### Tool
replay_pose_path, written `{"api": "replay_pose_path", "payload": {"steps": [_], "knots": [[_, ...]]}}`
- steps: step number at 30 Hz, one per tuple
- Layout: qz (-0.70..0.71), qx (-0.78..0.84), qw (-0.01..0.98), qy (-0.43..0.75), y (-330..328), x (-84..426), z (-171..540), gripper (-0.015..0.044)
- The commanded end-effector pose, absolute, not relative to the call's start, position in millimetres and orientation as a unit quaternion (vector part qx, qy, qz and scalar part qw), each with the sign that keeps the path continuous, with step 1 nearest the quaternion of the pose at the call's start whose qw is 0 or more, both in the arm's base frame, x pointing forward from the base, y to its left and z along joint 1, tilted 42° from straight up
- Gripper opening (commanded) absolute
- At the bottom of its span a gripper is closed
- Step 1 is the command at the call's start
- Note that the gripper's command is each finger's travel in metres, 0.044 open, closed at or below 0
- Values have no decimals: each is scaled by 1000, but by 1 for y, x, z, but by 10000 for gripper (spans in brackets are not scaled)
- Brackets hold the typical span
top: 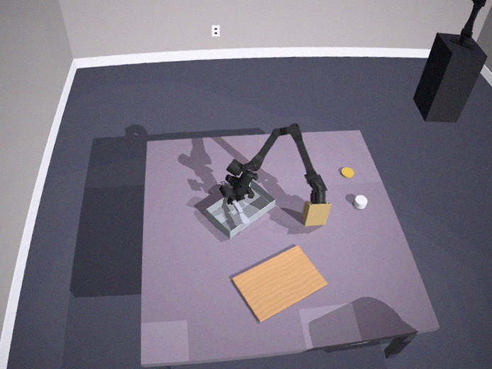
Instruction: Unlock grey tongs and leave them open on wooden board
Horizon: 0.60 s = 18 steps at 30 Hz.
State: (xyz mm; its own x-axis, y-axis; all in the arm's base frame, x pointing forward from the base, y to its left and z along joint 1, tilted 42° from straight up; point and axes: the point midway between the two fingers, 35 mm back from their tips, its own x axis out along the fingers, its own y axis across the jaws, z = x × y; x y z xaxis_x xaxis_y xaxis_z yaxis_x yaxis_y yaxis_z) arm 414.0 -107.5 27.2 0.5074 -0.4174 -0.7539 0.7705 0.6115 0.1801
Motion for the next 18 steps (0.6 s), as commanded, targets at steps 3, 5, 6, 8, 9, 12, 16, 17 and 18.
{"api": "replay_pose_path", "payload": {"steps": [3, 5, 6, 8, 9, 12, 16, 17, 18], "knots": [[-357, 257, 829, 344, -96, 415, 39, -150], [-356, 258, 829, 345, -82, 414, 54, -150], [-356, 258, 829, 345, -74, 414, 64, -150], [-355, 258, 830, 345, -58, 411, 82, -150], [-355, 258, 830, 345, -56, 410, 84, -150], [-355, 258, 830, 345, -56, 410, 84, -150], [-355, 258, 830, 345, -56, 410, 84, -150], [-355, 258, 830, 345, -56, 410, 84, -150], [-355, 258, 830, 345, -56, 410, 84, -150]]}}
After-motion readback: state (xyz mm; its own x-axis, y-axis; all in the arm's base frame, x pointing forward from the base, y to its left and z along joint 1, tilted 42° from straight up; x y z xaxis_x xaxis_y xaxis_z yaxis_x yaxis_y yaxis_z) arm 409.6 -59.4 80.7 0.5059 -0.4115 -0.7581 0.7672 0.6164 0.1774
